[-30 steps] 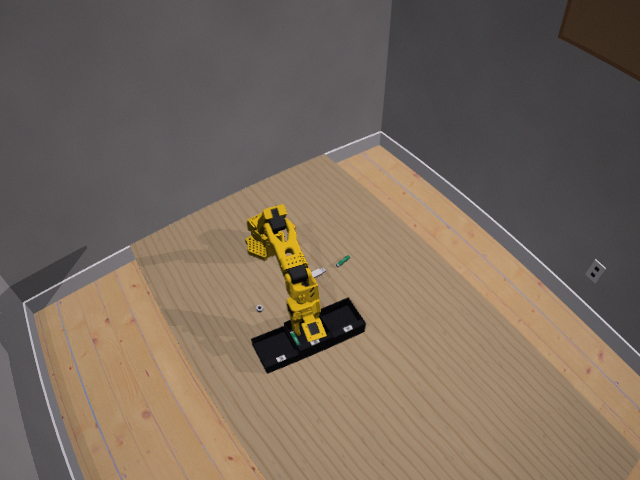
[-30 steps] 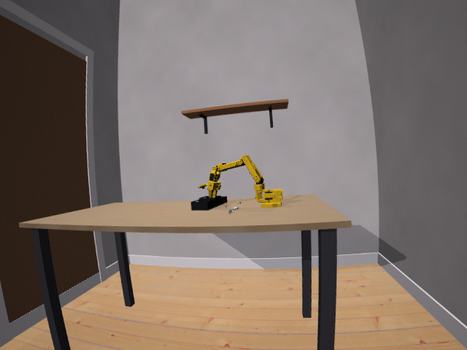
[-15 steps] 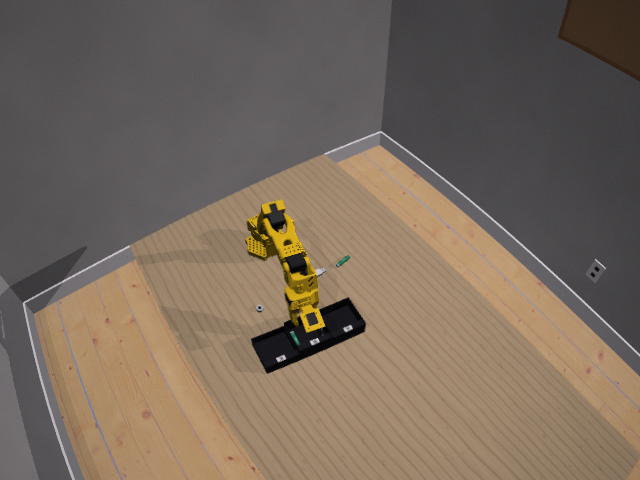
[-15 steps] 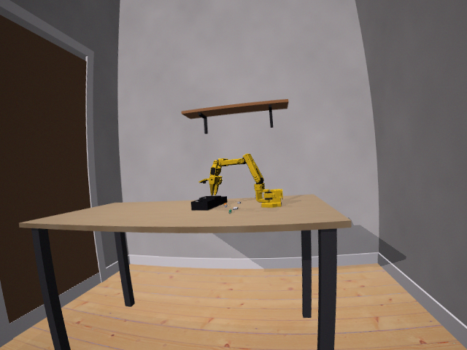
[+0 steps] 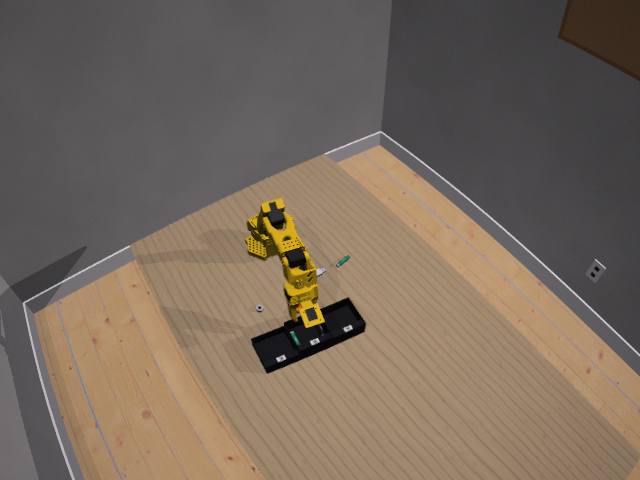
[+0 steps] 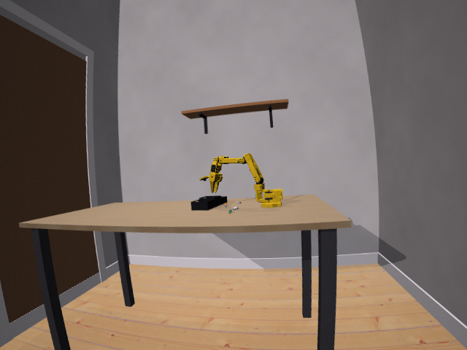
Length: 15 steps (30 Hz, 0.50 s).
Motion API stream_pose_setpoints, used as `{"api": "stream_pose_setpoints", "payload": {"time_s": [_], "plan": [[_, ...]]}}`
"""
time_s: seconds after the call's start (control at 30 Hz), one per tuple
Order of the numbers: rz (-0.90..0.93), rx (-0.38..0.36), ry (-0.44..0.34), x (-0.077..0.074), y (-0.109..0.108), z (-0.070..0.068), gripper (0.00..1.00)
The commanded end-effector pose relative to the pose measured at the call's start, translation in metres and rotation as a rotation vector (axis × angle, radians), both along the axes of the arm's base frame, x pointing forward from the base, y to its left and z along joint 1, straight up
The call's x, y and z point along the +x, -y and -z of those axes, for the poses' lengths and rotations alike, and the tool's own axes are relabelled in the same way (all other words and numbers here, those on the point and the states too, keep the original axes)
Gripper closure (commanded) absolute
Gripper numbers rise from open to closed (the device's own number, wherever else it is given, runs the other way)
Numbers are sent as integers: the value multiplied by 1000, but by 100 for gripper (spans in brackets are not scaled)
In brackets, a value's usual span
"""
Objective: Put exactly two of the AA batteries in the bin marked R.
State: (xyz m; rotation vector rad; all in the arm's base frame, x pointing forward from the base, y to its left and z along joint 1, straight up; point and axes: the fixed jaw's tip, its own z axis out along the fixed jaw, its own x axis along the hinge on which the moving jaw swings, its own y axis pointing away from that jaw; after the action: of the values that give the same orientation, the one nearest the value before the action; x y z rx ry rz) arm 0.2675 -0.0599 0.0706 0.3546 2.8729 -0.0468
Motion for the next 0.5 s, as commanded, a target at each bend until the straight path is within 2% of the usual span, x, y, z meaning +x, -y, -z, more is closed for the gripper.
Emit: {"api": "stream_pose_setpoints", "payload": {"time_s": [0.0, 0.47], "plan": [[-1, -24, 88, 6, 4, -21, 84], [-3, -24, 88, 6, 3, -22, 84]]}}
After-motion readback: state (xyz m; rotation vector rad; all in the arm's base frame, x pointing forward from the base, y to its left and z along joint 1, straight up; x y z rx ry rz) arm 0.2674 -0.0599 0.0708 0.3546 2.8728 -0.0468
